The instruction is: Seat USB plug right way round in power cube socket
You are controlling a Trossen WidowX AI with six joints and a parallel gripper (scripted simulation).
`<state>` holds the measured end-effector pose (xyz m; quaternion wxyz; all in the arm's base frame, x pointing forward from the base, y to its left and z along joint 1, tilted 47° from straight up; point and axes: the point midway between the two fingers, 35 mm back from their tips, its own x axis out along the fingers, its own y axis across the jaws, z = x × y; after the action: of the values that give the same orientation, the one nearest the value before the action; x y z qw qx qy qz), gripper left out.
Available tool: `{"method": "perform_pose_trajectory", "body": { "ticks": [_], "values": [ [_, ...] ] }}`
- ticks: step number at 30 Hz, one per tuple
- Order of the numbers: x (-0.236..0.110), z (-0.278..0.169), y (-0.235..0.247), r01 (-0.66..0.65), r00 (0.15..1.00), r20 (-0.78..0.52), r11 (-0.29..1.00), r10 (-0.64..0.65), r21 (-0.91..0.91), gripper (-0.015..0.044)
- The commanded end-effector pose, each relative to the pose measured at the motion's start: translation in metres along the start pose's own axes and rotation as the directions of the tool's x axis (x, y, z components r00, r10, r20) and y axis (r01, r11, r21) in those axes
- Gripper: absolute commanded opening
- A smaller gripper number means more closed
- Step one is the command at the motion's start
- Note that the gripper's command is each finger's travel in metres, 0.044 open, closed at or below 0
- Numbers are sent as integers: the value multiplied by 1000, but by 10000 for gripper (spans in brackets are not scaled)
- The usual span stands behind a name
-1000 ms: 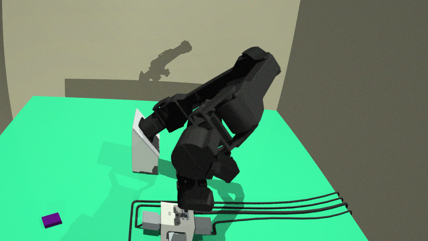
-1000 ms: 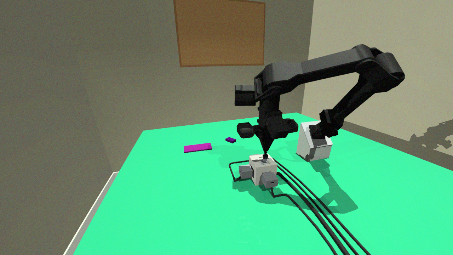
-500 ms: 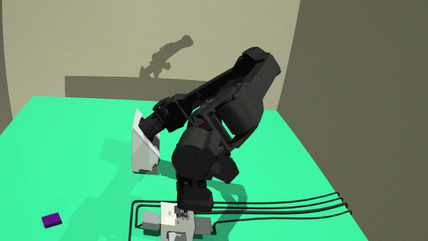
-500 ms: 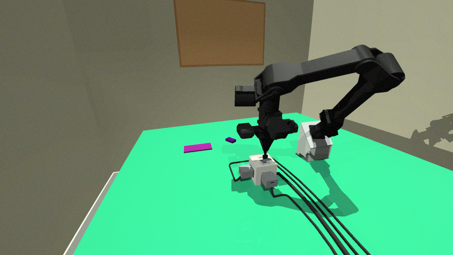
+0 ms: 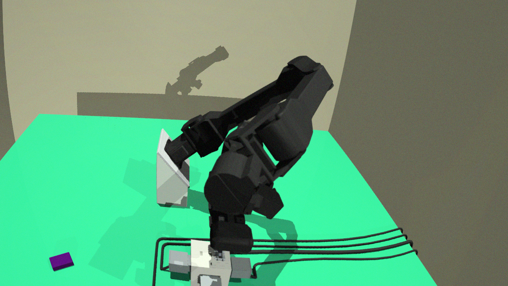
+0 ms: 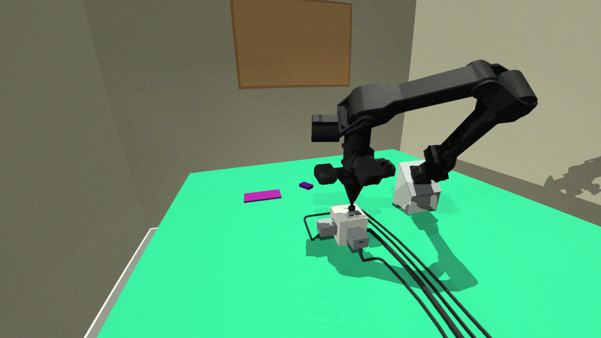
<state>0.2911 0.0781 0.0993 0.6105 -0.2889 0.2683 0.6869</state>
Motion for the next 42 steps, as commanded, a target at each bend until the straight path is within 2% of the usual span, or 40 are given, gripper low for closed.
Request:
{"method": "perform_pose_trajectory", "body": {
  "ticks": [1, 42],
  "values": [
    [-1, 1, 0, 6, 1000, -4, 1000, -6, -1, 0],
    [4, 1, 0, 6, 1000, -4, 1000, -6, -1, 0]
  ]
}}
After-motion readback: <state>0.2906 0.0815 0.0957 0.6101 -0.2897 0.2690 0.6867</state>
